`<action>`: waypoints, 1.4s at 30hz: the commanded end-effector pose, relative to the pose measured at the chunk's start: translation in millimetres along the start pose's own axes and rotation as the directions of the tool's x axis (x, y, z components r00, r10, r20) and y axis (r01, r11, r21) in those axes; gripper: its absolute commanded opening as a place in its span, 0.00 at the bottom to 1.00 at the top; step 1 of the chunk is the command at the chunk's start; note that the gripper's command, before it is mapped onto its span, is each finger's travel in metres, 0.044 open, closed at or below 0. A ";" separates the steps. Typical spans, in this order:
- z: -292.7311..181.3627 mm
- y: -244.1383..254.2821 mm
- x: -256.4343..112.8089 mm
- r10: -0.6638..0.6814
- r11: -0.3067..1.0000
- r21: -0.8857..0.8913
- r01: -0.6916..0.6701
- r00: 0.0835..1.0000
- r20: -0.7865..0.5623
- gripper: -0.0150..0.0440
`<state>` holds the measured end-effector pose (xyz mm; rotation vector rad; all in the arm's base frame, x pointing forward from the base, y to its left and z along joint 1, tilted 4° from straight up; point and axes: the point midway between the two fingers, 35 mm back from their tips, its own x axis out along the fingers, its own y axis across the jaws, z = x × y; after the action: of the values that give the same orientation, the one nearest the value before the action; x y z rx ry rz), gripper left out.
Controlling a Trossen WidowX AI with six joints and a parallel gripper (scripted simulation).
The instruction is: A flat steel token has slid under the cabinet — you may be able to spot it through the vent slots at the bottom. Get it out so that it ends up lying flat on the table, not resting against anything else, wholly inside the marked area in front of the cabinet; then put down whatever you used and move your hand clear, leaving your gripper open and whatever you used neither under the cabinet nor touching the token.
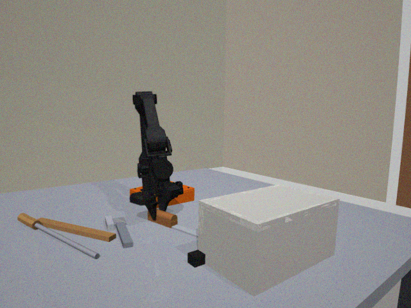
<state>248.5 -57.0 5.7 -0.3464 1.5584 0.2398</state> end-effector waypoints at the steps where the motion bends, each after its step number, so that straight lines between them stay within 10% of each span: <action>1: -2.2 -4.9 -1.7 -0.003 1.000 0.002 0.003 1.000 -0.001 0.25; 9: -5.8 -10.2 -2.9 -0.003 1.000 -0.001 0.003 1.000 -0.004 0.25; 16: -5.4 -6.6 -1.1 0.002 1.000 -0.005 -0.002 1.000 -0.004 0.57; 25: -5.4 -6.6 -1.2 -0.003 1.000 -0.005 0.003 1.000 -0.004 0.71; 42: -9.5 -6.1 2.9 -0.003 1.000 -0.005 0.003 1.000 -0.004 0.71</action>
<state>246.7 -65.3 6.7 -0.3517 1.5538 0.2408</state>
